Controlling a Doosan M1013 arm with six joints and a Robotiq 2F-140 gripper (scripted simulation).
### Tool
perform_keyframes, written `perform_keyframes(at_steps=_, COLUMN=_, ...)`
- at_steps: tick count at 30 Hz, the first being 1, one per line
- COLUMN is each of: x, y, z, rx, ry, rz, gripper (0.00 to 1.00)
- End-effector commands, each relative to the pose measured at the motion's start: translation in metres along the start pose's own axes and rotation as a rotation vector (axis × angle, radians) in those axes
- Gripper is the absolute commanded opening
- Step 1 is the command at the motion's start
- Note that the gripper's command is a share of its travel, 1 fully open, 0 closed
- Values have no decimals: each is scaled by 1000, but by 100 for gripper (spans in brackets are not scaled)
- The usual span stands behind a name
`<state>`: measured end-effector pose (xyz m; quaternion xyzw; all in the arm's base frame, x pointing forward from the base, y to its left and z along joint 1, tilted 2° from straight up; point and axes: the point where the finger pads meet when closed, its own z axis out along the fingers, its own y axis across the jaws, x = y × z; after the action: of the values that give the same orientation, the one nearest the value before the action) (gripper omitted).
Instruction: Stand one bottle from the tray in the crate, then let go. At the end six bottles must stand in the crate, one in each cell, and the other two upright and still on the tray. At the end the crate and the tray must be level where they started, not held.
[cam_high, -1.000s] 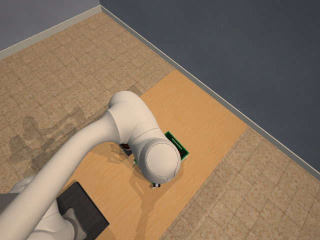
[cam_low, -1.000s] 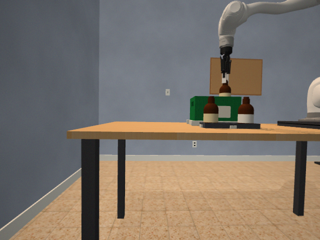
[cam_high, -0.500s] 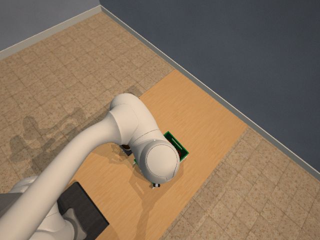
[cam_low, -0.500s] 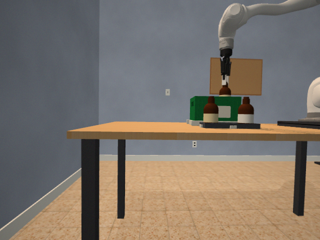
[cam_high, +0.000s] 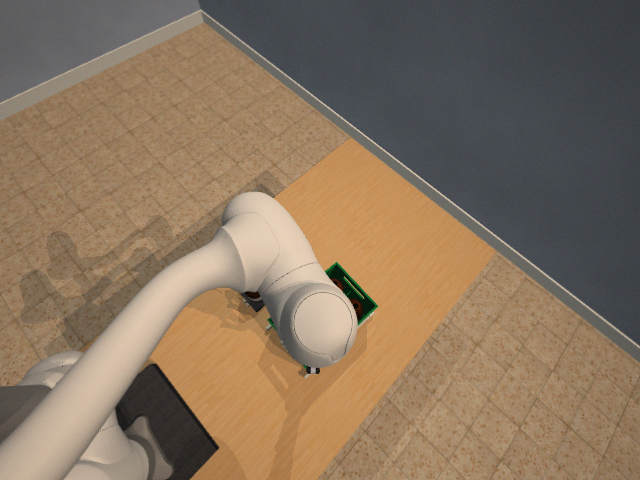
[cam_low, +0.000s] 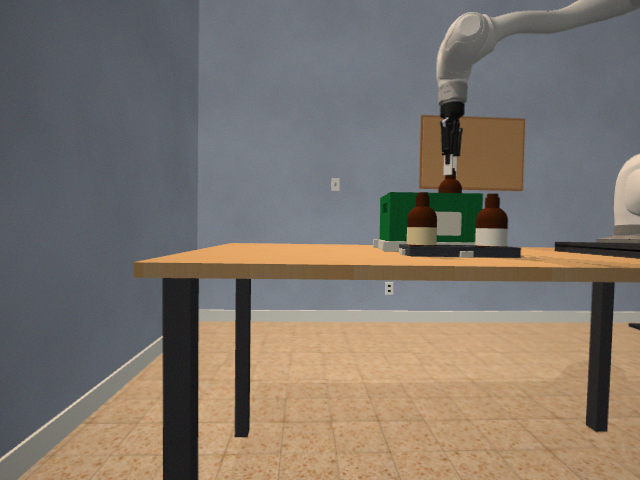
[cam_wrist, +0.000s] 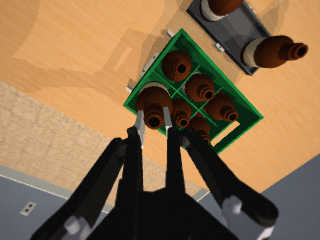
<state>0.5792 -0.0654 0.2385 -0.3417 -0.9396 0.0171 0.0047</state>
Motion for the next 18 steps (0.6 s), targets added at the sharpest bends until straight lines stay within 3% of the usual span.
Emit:
perform_keyframes(at_steps=1, x=0, y=0, z=2, rx=0, ry=0, rz=0, gripper=0)
perform_keyframes(at_steps=18, x=0, y=0, z=8, rx=0, ry=0, rz=0, gripper=0)
